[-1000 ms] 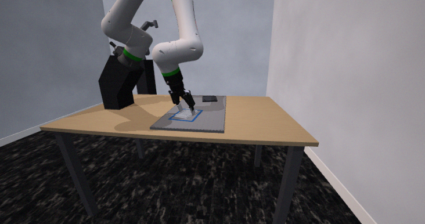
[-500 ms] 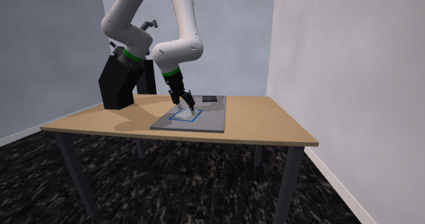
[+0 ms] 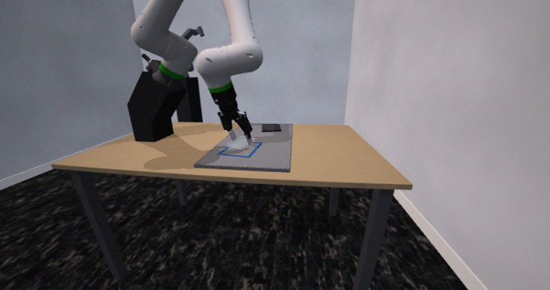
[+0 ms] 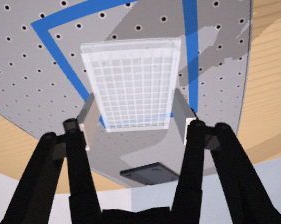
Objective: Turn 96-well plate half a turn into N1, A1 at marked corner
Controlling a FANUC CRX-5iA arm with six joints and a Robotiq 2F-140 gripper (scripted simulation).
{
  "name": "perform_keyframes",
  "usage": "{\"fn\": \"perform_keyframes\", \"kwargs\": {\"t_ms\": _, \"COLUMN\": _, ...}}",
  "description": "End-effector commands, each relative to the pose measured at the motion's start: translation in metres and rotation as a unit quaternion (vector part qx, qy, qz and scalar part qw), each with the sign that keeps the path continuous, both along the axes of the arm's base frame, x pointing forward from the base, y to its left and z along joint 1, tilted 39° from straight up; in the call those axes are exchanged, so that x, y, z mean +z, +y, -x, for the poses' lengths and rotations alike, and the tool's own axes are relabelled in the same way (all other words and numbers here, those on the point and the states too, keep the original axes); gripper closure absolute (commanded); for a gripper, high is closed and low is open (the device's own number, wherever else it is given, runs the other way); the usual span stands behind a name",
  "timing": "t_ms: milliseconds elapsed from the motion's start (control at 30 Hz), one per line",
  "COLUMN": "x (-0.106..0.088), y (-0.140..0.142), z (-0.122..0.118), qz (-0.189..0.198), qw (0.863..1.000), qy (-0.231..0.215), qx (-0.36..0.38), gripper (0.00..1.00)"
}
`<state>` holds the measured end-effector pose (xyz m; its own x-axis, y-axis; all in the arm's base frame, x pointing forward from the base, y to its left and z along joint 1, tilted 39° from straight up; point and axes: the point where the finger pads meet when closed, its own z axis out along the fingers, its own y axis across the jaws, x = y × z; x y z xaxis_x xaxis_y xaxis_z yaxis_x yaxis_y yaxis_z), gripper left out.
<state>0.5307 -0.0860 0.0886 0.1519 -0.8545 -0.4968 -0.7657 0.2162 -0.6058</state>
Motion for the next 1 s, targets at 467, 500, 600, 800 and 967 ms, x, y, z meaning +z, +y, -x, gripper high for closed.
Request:
{"fn": "perform_keyframes", "kwargs": {"t_ms": 467, "x": 0.019, "y": -0.002, "z": 0.016, "qz": 0.000, "qw": 1.000, "qy": 0.000, "qx": 0.000, "gripper": 1.00}}
{"fn": "perform_keyframes", "kwargs": {"t_ms": 500, "x": 0.020, "y": -0.002, "z": 0.017, "qz": 0.000, "qw": 1.000, "qy": 0.000, "qx": 0.000, "gripper": 1.00}}
{"fn": "perform_keyframes", "kwargs": {"t_ms": 600, "x": 0.024, "y": -0.002, "z": 0.020, "qz": 0.000, "qw": 1.000, "qy": 0.000, "qx": 0.000, "gripper": 1.00}}
{"fn": "perform_keyframes", "kwargs": {"t_ms": 800, "x": 0.031, "y": -0.003, "z": 0.025, "qz": 0.000, "qw": 1.000, "qy": 0.000, "qx": 0.000, "gripper": 1.00}}
{"fn": "perform_keyframes", "kwargs": {"t_ms": 967, "x": 0.031, "y": -0.003, "z": 0.025, "qz": 0.000, "qw": 1.000, "qy": 0.000, "qx": 0.000, "gripper": 1.00}}
